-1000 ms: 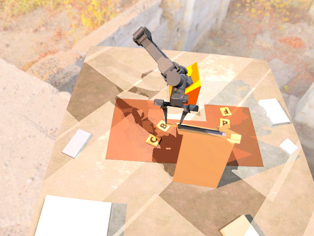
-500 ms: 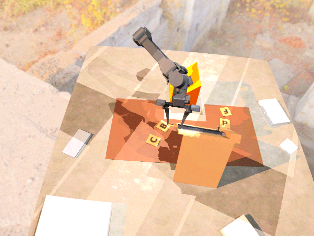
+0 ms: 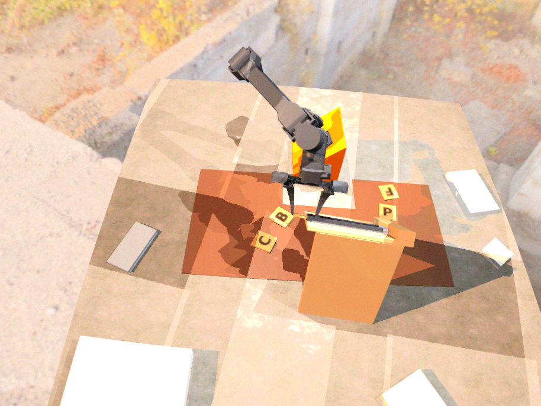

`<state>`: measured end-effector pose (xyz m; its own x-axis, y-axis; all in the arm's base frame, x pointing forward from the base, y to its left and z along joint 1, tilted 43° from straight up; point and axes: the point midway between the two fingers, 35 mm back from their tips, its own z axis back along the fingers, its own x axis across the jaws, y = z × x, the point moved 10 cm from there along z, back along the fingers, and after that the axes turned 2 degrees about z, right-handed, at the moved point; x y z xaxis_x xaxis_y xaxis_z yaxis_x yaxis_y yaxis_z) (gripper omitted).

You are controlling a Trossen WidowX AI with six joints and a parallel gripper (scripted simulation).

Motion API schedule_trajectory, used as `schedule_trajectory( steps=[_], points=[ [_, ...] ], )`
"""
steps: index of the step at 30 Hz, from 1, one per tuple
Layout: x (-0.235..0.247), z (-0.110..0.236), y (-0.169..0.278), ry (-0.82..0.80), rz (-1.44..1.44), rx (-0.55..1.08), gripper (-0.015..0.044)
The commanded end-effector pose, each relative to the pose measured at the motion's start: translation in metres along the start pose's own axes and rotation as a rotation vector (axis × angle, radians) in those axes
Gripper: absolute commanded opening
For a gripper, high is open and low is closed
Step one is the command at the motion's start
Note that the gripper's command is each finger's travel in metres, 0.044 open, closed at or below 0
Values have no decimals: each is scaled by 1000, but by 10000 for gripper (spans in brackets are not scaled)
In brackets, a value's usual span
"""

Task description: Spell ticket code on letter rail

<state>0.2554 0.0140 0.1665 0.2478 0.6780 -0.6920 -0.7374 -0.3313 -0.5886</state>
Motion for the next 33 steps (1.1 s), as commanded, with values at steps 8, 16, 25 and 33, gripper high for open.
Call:
schedule_trajectory(
  steps=[8, 16, 25, 33],
  points=[
    [6, 0, -1, 4, -3, 1, 0],
    [10, 0, -2, 4, -3, 1, 0],
    [14, 0, -3, 4, -4, 1, 0],
    [18, 0, -3, 4, -4, 0, 0]
  ],
)
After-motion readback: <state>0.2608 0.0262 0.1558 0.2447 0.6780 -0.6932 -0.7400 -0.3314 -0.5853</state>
